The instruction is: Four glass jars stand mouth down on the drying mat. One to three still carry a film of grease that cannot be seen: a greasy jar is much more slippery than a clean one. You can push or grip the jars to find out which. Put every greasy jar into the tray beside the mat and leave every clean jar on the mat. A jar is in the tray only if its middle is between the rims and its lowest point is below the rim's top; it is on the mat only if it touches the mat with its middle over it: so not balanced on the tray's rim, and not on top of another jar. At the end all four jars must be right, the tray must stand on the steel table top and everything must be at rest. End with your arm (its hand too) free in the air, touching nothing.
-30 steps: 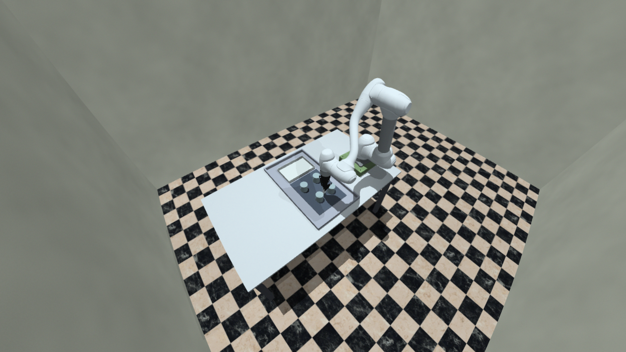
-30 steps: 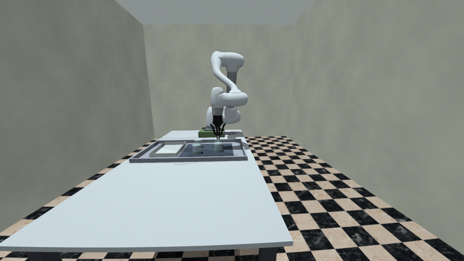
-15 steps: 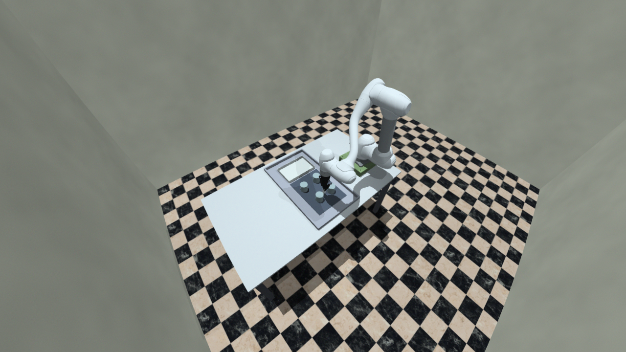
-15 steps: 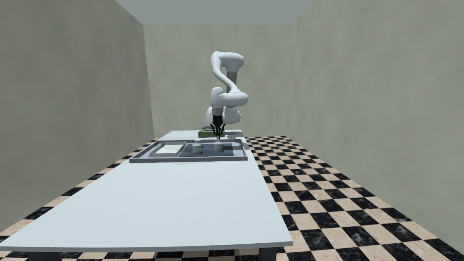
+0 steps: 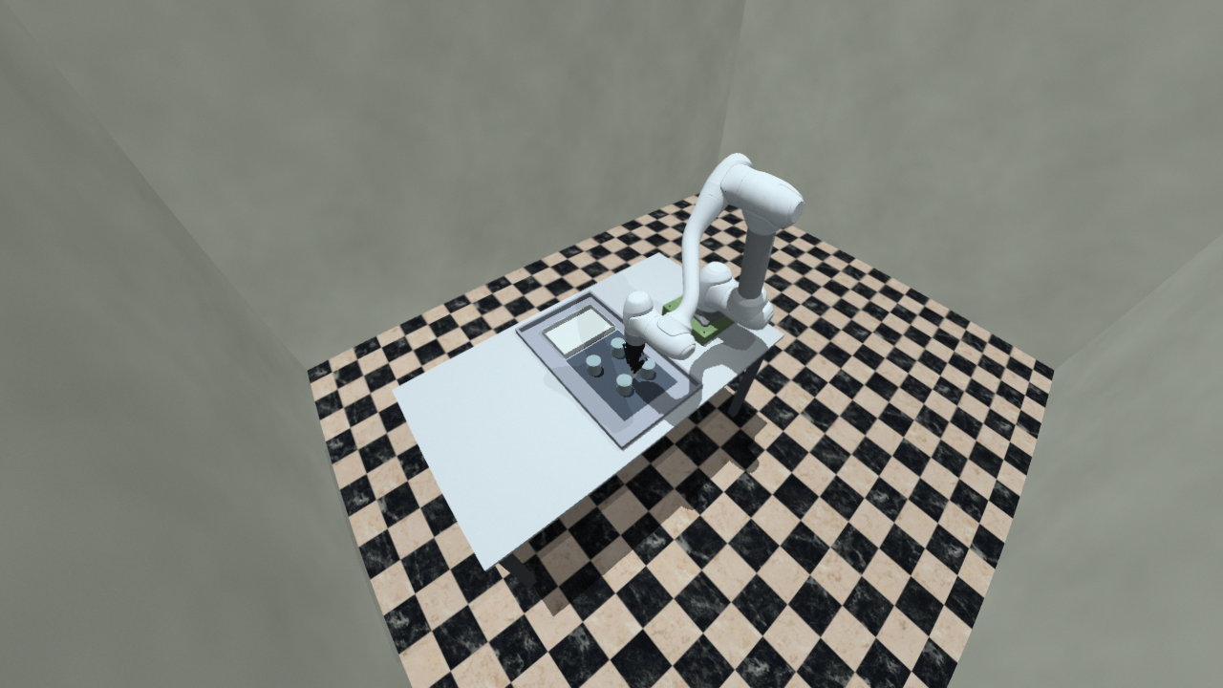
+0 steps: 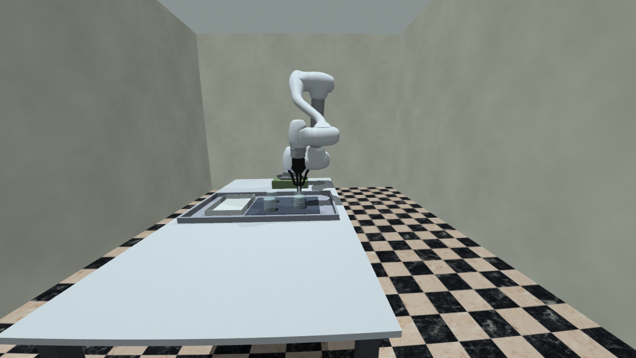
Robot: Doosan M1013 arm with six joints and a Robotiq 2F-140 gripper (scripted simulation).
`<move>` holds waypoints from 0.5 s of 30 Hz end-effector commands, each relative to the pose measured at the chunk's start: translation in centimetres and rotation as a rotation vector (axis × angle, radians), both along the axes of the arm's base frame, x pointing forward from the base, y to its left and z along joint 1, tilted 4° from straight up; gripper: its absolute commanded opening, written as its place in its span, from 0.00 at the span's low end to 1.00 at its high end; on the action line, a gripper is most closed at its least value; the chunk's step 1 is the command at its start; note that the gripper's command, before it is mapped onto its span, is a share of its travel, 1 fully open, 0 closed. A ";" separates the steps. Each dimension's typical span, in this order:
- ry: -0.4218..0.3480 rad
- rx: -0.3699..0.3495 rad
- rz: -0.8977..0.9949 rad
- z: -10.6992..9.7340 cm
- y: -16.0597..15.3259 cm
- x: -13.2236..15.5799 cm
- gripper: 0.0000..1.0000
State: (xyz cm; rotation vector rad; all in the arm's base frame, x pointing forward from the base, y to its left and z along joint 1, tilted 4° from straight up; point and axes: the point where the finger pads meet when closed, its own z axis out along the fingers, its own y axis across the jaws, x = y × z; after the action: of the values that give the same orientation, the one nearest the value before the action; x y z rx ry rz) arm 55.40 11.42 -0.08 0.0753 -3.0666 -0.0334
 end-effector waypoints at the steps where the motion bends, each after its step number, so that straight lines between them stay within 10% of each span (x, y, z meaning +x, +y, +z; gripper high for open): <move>1: 0.000 0.000 0.000 0.0 0.0 0.0 0.00; 15: 0.000 0.000 0.000 0.0 0.0 0.2 0.00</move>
State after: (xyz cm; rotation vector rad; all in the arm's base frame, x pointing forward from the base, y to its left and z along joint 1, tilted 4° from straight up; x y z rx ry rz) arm 55.58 11.43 -0.09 0.0753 -3.0666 -0.0334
